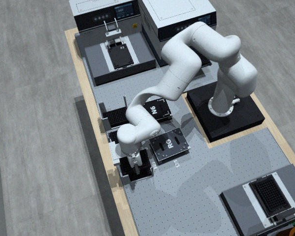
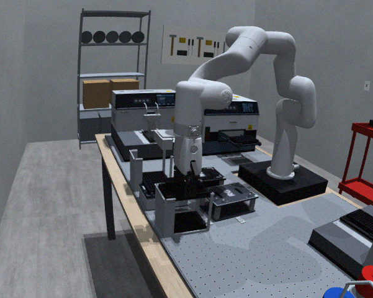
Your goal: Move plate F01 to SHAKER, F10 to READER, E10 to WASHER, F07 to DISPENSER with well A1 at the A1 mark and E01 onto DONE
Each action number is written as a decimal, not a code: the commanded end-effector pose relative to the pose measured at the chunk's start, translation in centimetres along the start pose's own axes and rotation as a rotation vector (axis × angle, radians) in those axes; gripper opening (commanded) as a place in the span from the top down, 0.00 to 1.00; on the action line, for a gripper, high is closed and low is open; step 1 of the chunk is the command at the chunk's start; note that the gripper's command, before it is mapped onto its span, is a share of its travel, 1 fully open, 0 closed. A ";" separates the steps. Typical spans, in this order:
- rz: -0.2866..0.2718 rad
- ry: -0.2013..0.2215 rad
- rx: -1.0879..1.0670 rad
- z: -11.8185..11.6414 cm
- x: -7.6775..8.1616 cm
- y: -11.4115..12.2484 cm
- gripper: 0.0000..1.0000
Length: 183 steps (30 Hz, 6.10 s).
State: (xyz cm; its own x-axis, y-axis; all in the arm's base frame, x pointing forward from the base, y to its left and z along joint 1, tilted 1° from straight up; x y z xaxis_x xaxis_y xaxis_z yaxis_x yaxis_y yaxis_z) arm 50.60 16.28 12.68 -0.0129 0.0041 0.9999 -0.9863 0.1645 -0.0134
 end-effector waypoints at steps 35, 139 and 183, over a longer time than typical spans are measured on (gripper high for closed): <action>0.005 -0.003 0.000 -0.1 2.5 -0.1 1.00; 0.005 -0.001 0.269 6.3 8.9 8.8 1.00; 0.005 0.000 0.538 17.8 8.9 11.7 1.00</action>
State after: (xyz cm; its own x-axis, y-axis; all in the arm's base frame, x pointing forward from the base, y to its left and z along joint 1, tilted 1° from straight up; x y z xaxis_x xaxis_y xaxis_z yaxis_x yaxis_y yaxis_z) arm 35.98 1.56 21.27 -0.0129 0.0054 0.9999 -0.9328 -0.3603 -0.0101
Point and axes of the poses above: the point where the finger pads meet when closed, its own x axis back along the fingers, its own z axis across the jaws, y = z × x, the point moved 3 cm from there along x, back along the fingers, and after that the axes turned 7 degrees about -x, right-handed, at the moved point
